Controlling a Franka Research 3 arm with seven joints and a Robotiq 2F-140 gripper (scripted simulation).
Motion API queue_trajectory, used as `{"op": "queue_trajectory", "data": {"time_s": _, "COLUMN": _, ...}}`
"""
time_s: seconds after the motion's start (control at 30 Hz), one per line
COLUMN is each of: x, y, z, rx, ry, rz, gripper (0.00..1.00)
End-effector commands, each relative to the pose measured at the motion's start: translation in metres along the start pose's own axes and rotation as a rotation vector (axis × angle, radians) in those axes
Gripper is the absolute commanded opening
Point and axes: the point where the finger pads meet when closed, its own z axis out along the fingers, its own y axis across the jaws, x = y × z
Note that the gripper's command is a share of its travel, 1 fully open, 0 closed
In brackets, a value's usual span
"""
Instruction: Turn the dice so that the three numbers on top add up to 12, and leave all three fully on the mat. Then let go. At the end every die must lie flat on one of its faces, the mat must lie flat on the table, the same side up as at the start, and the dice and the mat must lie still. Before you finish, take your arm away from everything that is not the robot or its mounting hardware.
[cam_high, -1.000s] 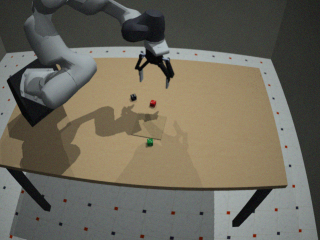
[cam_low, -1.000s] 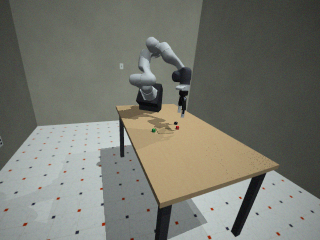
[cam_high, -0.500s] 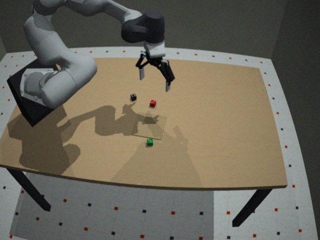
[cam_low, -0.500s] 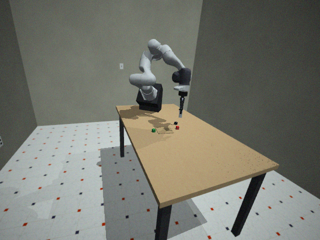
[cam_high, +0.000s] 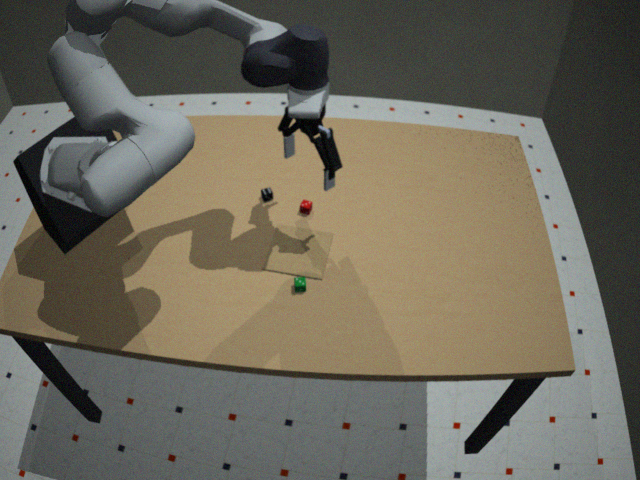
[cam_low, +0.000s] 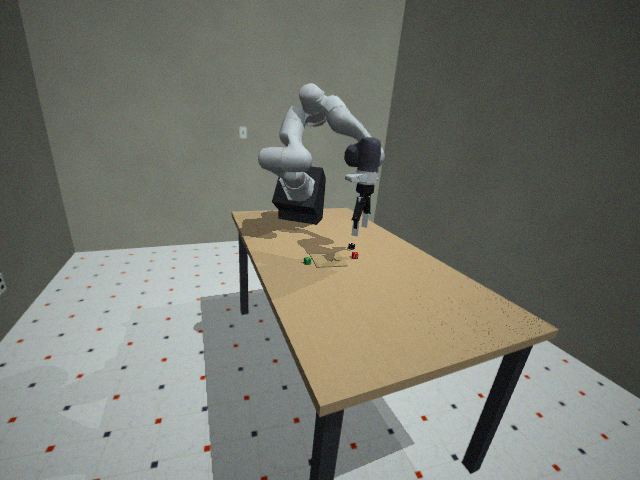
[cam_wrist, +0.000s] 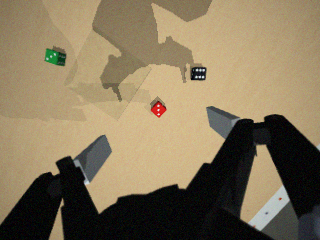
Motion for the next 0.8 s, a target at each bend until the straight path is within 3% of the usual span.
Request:
{"op": "queue_trajectory", "data": {"time_s": 0.0, "x": 0.0027, "y": 0.0044, "z": 0.0032, "rx": -0.008, "ry": 0.014, "rz": 0.174, "gripper": 1.0}}
{"op": "queue_trajectory", "data": {"time_s": 0.77, "x": 0.0055, "y": 0.0031, "z": 0.0129, "rx": -0.006, "ry": 0.014, "rz": 0.569, "gripper": 1.0}}
